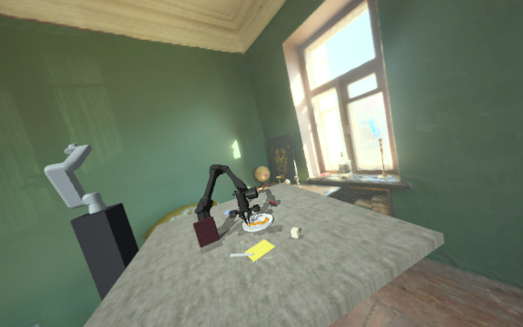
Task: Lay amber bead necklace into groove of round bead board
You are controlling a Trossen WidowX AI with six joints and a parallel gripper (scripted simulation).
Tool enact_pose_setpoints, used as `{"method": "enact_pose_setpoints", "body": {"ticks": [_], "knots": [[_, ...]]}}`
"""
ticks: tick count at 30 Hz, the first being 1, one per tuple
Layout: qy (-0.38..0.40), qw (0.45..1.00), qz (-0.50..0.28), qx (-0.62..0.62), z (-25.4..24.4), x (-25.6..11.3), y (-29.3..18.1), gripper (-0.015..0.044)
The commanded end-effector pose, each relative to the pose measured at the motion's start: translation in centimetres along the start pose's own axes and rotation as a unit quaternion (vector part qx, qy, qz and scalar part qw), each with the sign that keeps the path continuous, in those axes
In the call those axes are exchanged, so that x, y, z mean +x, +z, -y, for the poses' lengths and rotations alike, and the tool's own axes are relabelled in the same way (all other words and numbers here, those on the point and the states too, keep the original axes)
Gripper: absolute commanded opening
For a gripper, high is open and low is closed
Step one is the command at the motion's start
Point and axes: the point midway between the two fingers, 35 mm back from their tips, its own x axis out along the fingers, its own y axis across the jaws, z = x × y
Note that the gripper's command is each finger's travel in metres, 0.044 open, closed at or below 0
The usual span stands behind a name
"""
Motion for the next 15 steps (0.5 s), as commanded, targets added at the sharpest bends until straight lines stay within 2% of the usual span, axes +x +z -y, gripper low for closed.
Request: {"method": "enact_pose_setpoints", "body": {"ticks": [1, 4, 15], "knots": [[-0.002, 1.000, -0.003, -0.005, -0.09, 0.13, -0.06, 0.0000], [-0.002, 1.000, -0.003, -0.005, -0.09, 0.60, -0.06, 0.0000], [-0.002, 1.000, -0.001, -0.003, -0.06, 0.10, -0.02, 0.0289]]}}
